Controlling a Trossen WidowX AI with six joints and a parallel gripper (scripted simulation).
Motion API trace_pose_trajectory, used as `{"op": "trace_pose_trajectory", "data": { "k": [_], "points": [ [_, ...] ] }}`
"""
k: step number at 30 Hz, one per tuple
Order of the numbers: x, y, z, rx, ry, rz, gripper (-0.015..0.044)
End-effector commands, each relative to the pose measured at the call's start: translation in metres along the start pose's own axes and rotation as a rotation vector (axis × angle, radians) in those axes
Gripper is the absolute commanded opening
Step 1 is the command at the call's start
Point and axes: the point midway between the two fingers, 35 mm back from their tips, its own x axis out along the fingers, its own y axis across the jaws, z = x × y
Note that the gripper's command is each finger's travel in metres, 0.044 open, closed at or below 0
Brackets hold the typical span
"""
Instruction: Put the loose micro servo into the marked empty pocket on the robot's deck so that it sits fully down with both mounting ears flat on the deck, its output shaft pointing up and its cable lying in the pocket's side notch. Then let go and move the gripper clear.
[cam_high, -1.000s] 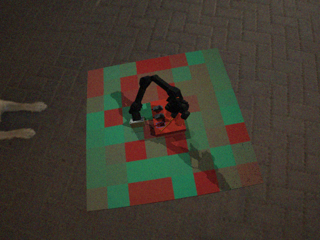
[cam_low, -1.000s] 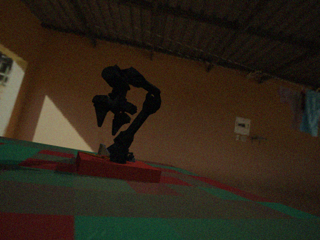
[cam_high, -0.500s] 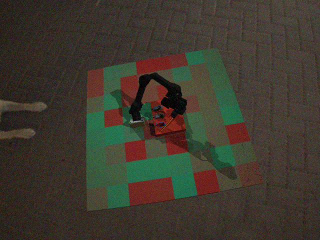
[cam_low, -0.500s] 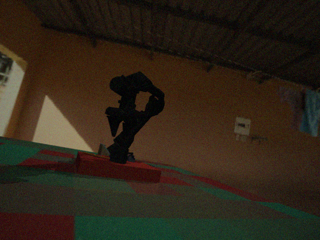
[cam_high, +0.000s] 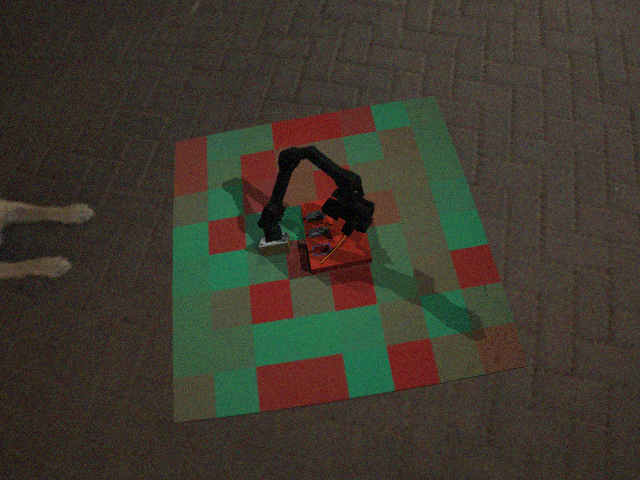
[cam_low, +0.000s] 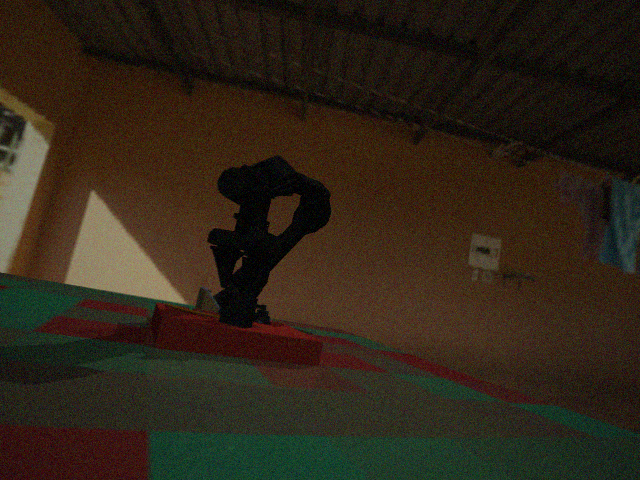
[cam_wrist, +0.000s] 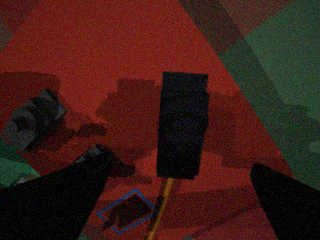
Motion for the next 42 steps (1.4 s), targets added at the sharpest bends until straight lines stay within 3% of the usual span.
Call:
{"op": "trace_pose_trajectory", "data": {
  "k": [1,9,22,27,30,42],
  "points": [
    [0.008,0.001,0.001,0.005,-0.002,0.005,0.044],
    [0.019,0.001,0.001,0.005,-0.002,0.005,0.044],
    [0.019,0.001,0.001,0.005,-0.002,0.005,0.0099],
    [0.019,0.001,0.001,0.005,-0.002,0.005,0.0065],
    [0.015,0.001,0.001,0.005,-0.002,0.005,0.0],
    [-0.011,0.002,0.003,0.006,-0.002,0.005,0.0]
  ]
}}
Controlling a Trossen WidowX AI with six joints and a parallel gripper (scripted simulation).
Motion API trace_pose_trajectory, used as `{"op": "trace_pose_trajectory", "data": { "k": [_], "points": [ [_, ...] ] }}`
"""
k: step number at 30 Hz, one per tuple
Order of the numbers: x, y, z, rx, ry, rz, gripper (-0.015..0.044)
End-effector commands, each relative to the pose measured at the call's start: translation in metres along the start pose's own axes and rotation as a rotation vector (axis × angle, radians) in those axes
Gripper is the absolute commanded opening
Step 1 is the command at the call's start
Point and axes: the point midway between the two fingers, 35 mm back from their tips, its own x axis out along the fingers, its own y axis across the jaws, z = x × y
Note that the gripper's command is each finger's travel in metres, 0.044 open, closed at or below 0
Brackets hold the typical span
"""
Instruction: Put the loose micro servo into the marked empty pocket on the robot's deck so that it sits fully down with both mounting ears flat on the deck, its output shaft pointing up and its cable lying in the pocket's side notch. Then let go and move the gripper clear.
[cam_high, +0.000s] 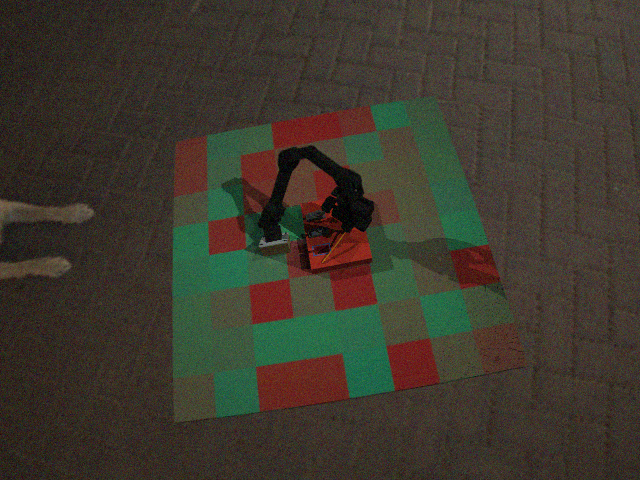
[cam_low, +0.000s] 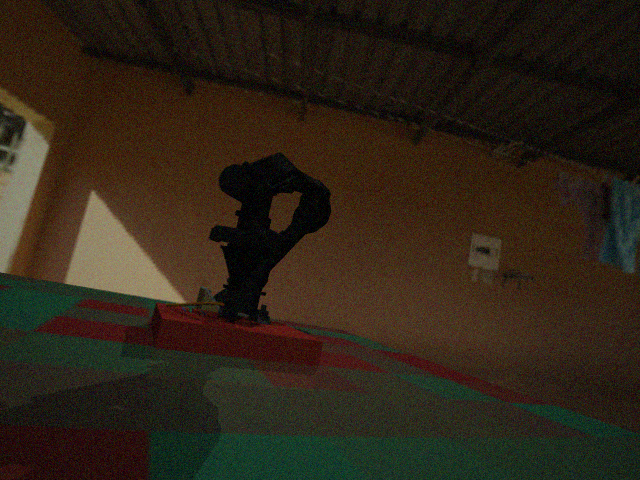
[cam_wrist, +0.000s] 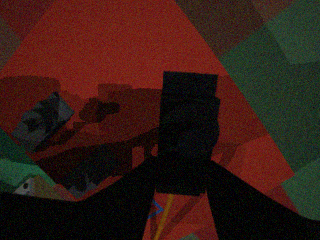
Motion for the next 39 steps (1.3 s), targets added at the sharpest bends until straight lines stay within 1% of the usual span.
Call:
{"op": "trace_pose_trajectory", "data": {
  "k": [1,15,25,30,34,39],
  "points": [
    [-0.004,0.0,0.001,-0.006,0.003,0.0,0.0],
    [-0.004,0.011,-0.02,-0.005,0.003,0.0,0.0],
    [-0.005,-0.018,-0.052,-0.006,0.005,-0.001,0.0],
    [-0.005,-0.02,-0.054,-0.006,0.005,-0.002,0.0],
    [-0.005,-0.02,-0.054,0.05,0.005,-0.002,0.0],
    [-0.005,-0.02,-0.054,0.207,0.005,-0.002,0.0]
  ]
}}
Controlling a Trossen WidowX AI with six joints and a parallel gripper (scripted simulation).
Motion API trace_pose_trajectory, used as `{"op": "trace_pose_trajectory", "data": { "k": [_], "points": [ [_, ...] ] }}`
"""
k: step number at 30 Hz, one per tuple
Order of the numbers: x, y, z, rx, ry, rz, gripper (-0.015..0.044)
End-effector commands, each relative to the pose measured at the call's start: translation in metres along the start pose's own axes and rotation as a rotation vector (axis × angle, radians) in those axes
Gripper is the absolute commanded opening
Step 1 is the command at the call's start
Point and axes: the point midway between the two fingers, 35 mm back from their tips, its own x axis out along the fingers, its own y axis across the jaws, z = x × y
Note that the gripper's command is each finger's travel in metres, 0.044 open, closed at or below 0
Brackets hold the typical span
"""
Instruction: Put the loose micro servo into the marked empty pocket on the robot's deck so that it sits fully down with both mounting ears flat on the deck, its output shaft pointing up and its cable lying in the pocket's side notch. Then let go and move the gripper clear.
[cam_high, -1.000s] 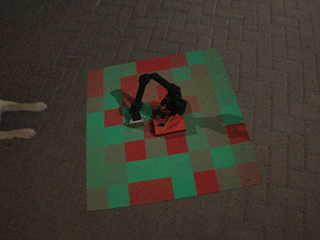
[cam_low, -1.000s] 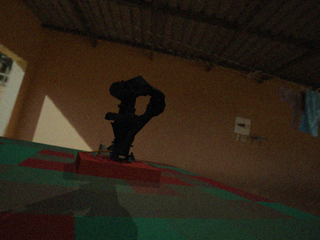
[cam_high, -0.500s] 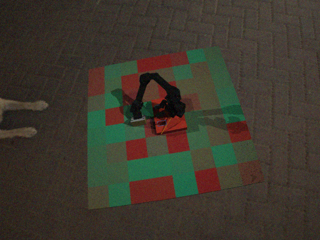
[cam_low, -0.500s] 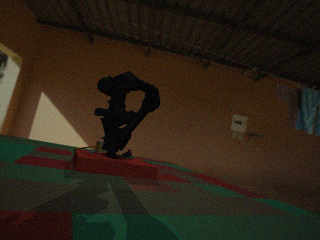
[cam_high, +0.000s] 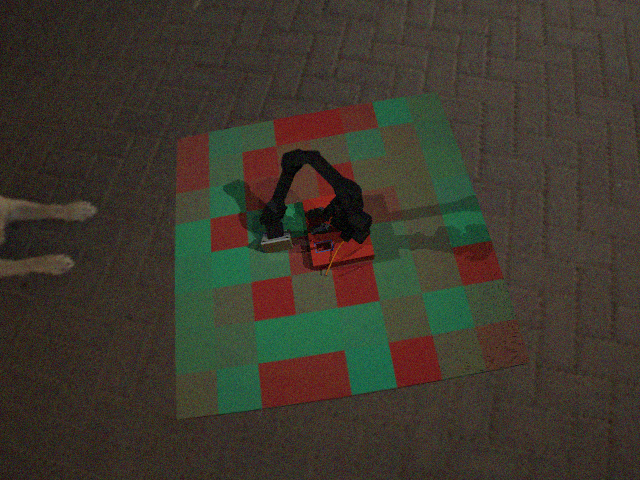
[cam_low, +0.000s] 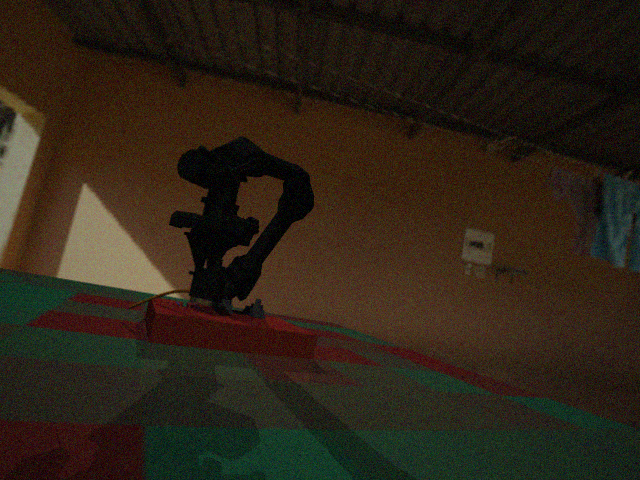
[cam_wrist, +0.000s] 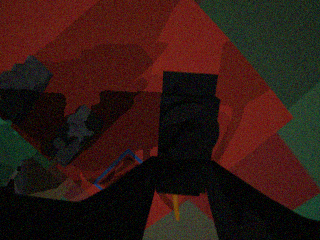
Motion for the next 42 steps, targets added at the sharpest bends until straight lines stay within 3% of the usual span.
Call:
{"op": "trace_pose_trajectory", "data": {
  "k": [1,18,29,42],
  "points": [
    [-0.001,-0.002,-0.001,0.135,0.002,-0.005,0.0],
    [-0.001,-0.002,-0.001,0.683,0.0,-0.006,0.0],
    [-0.001,0.003,-0.006,0.689,0.0,-0.006,0.0],
    [-0.001,0.042,-0.051,0.691,0.003,-0.005,0.0]
  ]
}}
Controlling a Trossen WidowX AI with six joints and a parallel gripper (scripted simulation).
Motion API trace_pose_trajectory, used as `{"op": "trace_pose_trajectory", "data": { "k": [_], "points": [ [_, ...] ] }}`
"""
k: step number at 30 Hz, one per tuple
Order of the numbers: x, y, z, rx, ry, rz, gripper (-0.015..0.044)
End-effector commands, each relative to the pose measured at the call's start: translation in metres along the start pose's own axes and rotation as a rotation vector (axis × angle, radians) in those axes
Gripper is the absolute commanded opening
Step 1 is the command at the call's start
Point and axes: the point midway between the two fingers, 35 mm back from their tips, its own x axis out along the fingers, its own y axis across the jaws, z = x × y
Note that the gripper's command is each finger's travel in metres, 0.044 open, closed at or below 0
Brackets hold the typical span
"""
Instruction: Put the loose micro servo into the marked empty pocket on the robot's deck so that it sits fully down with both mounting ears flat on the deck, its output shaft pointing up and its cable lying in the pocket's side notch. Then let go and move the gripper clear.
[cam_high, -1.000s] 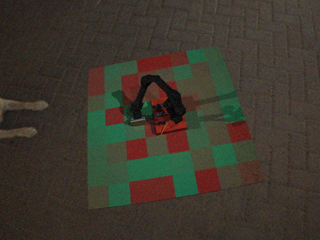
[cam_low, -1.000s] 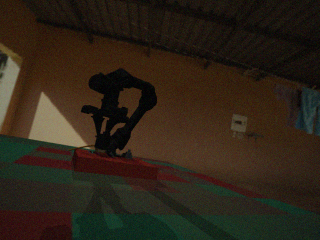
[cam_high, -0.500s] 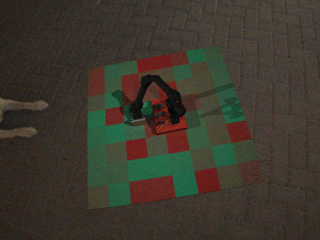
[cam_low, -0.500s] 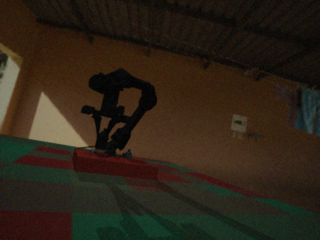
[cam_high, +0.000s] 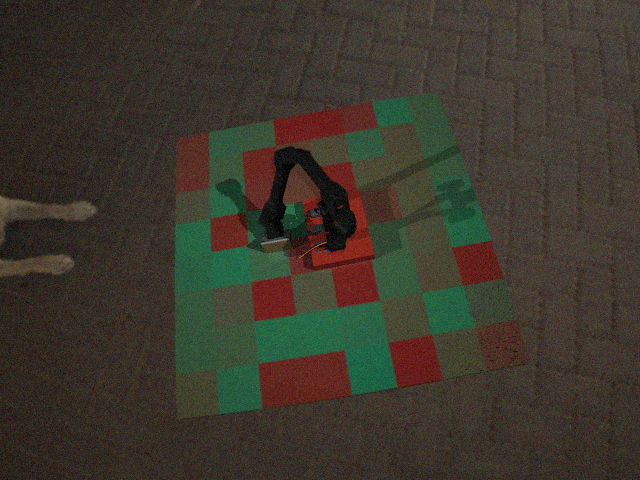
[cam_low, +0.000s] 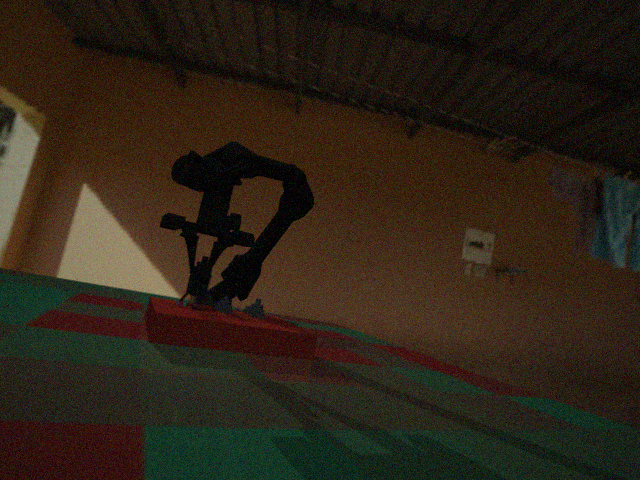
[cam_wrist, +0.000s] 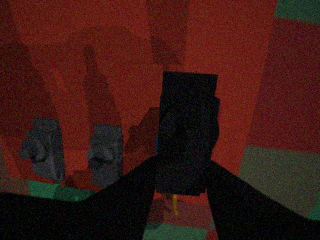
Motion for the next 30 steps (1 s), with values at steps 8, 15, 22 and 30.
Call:
{"op": "trace_pose_trajectory", "data": {
  "k": [8,15,22,30],
  "points": [
    [0.0,0.001,-0.058,0.025,0.0,-0.005,0.0],
    [0.001,0.001,-0.062,0.032,0.0,-0.005,0.0],
    [0.011,0.001,-0.062,0.032,0.0,-0.005,0.0],
    [0.02,0.001,-0.062,0.032,0.0,-0.004,0.0]
  ]
}}
